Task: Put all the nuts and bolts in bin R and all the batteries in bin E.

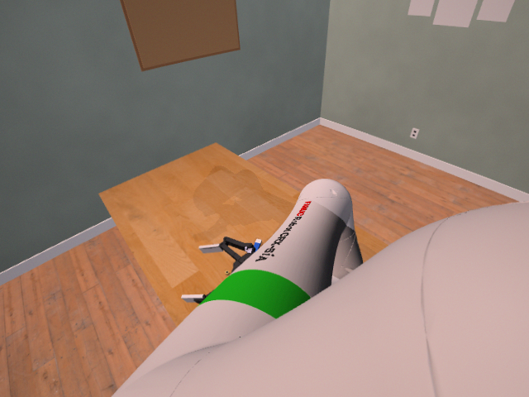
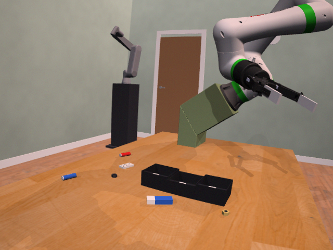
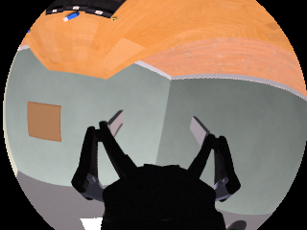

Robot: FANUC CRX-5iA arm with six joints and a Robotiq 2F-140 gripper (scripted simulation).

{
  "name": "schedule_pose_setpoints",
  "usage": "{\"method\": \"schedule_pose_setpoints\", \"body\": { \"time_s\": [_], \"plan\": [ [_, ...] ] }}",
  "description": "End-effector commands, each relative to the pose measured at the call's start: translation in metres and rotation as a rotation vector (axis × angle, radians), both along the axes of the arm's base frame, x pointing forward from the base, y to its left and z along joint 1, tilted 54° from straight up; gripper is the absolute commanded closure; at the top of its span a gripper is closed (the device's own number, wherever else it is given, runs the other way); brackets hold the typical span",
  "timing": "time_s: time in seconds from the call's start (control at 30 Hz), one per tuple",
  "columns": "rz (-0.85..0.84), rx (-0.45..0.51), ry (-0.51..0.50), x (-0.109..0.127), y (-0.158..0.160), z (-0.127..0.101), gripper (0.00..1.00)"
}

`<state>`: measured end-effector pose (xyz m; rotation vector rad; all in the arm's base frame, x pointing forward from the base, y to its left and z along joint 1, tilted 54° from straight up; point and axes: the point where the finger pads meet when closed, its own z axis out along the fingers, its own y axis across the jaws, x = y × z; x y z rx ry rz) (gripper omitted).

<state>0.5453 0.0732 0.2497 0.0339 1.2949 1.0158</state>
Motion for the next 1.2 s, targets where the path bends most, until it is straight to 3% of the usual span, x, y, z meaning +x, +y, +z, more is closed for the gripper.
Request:
{"method": "schedule_pose_setpoints", "body": {
  "time_s": [0.0,0.17,0.33,0.43,0.5,0.57,1.0,1.07,1.17],
  "plan": [
    [0.0,0.0,0.0,0.002,0.013,-0.01,0.85],
    [0.0,0.0,0.0,0.007,0.046,-0.034,0.85],
    [0.0,0.0,0.0,0.007,0.048,-0.035,0.85],
    [0.037,-0.126,-0.066,-0.004,0.057,-0.047,0.85],
    [0.037,-0.126,-0.066,-0.004,0.057,-0.047,0.85],
    [0.06,-0.218,-0.099,-0.008,0.063,-0.049,0.85],
    [0.154,-0.539,-0.287,-0.03,0.078,-0.081,0.85],
    [0.154,-0.539,-0.287,-0.03,0.078,-0.081,0.85],
    [0.188,-0.648,-0.362,-0.038,0.079,-0.094,0.85]
  ]
}}
